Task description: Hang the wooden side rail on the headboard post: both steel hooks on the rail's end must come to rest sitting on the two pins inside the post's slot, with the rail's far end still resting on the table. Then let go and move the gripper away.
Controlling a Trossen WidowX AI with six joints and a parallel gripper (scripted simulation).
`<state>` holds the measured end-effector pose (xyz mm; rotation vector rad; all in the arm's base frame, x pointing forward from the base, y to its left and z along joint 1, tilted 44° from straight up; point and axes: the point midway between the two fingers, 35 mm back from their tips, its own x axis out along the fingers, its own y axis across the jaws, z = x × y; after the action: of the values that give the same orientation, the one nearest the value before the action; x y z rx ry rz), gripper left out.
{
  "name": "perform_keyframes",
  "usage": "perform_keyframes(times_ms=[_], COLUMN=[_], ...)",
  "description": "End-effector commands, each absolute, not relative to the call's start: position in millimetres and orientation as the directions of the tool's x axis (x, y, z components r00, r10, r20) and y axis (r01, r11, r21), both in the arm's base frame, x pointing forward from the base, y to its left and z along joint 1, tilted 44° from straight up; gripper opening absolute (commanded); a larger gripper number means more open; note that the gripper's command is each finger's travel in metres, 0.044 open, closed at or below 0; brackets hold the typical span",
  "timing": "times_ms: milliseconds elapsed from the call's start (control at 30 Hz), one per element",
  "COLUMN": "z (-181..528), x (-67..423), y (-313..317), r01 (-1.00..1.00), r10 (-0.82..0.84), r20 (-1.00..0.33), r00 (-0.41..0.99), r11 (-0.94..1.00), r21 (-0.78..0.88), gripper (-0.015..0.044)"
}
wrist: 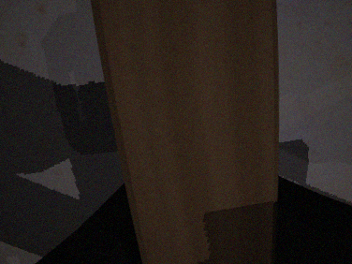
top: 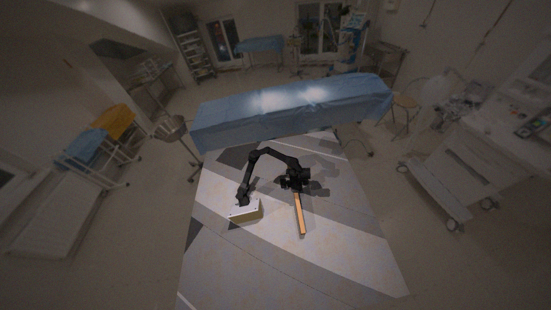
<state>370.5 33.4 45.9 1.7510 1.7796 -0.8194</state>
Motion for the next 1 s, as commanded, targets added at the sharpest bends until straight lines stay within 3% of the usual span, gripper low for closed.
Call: perform_keyframes(times_ms=[0, 967], z=[47.8, 50.0], x=[371.1, 371.2], y=[32.7, 34.8], r01=[0.998, 0.998], r10=[0.693, 0.693], r20=[-0.72, -0.72], r00=[-0.034, -0.034], r11=[-0.021, -0.021], r21=[-0.067, -0.067], gripper=[0.0, 0.0])
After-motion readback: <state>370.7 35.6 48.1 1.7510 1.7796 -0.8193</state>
